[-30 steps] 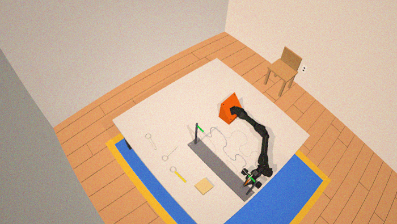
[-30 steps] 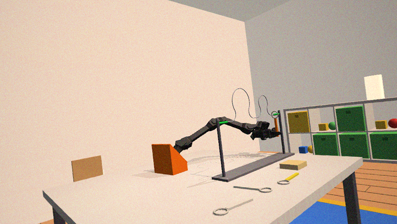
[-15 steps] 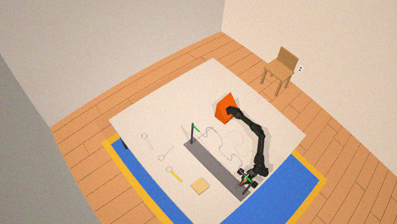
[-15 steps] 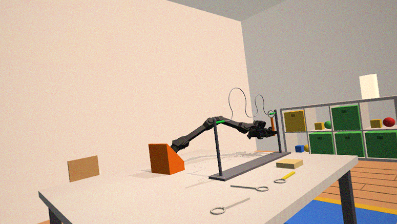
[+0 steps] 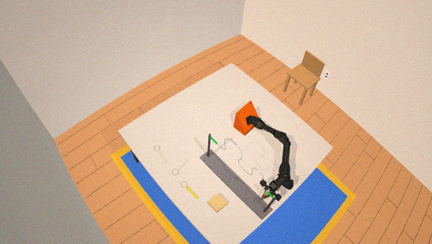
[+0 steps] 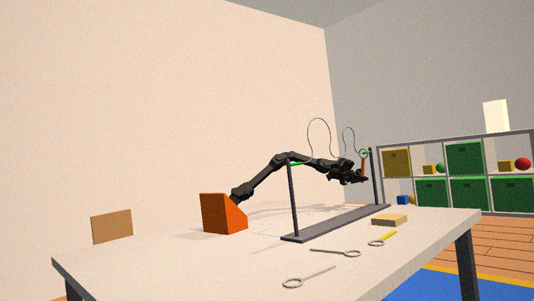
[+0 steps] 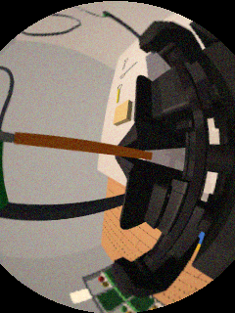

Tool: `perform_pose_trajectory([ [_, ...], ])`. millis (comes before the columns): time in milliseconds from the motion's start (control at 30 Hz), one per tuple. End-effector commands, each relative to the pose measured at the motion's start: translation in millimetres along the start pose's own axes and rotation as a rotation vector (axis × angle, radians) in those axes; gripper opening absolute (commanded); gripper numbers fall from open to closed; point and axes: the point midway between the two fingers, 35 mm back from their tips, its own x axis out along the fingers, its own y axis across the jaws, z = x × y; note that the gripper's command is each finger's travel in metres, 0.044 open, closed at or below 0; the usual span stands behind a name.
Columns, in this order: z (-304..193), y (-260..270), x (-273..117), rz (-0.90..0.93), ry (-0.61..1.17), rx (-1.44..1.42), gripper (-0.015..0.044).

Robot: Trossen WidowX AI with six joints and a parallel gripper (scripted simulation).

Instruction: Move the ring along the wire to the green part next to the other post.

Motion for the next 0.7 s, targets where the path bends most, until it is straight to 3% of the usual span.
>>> perform_pose_trajectory([
  [0,3,-6,-9,-0.004,0.072,0.005,-0.015],
  [667,10,-33,-41,-0.031,0.341,-0.066,-0.015],
])
